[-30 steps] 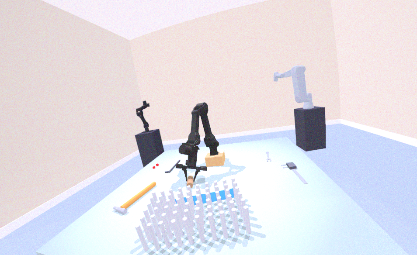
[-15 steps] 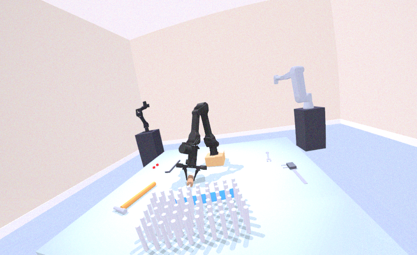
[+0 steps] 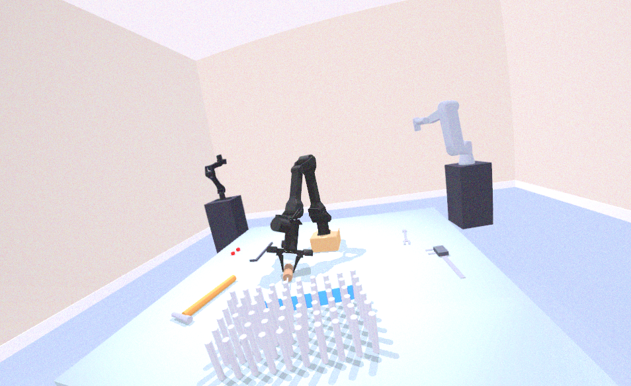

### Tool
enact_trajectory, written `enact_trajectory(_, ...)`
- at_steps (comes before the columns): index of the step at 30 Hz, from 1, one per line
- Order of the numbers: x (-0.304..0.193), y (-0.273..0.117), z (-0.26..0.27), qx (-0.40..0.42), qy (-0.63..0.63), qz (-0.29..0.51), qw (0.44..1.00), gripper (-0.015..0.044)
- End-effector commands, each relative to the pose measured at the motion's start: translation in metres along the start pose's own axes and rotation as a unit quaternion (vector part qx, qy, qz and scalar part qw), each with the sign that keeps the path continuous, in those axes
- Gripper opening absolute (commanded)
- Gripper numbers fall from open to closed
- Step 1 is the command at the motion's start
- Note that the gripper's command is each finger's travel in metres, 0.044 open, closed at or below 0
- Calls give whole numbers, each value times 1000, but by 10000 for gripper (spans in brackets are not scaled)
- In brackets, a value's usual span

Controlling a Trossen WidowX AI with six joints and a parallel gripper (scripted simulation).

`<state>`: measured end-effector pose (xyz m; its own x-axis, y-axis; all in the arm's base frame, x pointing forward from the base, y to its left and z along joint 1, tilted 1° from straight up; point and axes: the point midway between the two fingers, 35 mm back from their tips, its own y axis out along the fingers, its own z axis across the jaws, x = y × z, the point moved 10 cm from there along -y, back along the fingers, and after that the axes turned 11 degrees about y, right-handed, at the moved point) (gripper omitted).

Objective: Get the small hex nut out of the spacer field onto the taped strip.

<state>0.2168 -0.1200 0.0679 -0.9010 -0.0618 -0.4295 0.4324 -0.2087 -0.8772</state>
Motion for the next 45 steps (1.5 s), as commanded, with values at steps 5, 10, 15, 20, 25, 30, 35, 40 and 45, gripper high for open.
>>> enact_trajectory(5,-5,-5,2,0,-2,4,1000,0)
enact_trajectory(10,-7,-8,3,0,-2,4,1000,0)
enact_trajectory(15,-10,-11,4,0,-1,4,1000,0)
enact_trajectory(20,-13,-14,5,0,-1,4,1000,0)
enact_trajectory(25,-13,-16,5,0,0,4,1000,0)
enact_trajectory(30,-4,-24,8,0,-1,4,1000,0)
enact_trajectory(35,13,-34,10,0,-2,3,1000,0)
enact_trajectory(40,22,-40,11,0,-2,3,1000,0)
enact_trajectory(45,11,-50,17,0,-3,3,1000,0)
